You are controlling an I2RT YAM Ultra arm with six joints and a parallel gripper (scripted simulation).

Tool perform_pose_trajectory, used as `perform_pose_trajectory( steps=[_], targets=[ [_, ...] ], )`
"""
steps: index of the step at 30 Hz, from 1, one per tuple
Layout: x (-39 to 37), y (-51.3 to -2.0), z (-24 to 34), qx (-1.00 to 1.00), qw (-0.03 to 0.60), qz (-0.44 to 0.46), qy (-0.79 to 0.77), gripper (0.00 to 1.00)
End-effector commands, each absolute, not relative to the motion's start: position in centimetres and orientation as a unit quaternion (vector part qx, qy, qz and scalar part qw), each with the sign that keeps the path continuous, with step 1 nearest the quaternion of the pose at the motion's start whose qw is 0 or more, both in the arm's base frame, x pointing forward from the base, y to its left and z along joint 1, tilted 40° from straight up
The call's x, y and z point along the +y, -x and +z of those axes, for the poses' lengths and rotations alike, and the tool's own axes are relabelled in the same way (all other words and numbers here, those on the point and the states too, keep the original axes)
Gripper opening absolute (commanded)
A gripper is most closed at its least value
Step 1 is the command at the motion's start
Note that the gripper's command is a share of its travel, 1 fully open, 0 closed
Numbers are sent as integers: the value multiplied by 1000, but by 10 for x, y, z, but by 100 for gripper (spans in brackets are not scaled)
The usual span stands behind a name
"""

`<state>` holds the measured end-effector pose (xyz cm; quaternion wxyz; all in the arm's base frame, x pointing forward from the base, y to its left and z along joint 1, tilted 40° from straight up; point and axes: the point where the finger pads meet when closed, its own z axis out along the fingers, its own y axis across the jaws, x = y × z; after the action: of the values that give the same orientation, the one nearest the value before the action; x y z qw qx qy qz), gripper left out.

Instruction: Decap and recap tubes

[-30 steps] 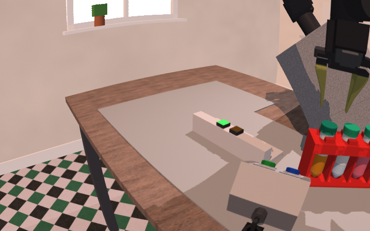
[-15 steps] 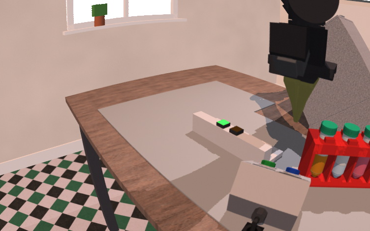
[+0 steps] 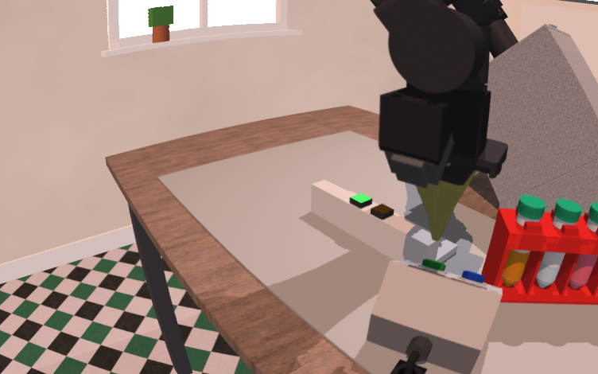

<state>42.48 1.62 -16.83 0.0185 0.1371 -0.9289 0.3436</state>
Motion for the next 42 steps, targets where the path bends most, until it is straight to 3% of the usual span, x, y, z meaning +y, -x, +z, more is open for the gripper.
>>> perform_pose_trajectory(
  steps=[1, 42],
  targets=[
    [27, -428, -164, -927, 10, 342, -150, 0],
    [14, -431, -181, -927, 10, 343, -150, 0]
  ],
)
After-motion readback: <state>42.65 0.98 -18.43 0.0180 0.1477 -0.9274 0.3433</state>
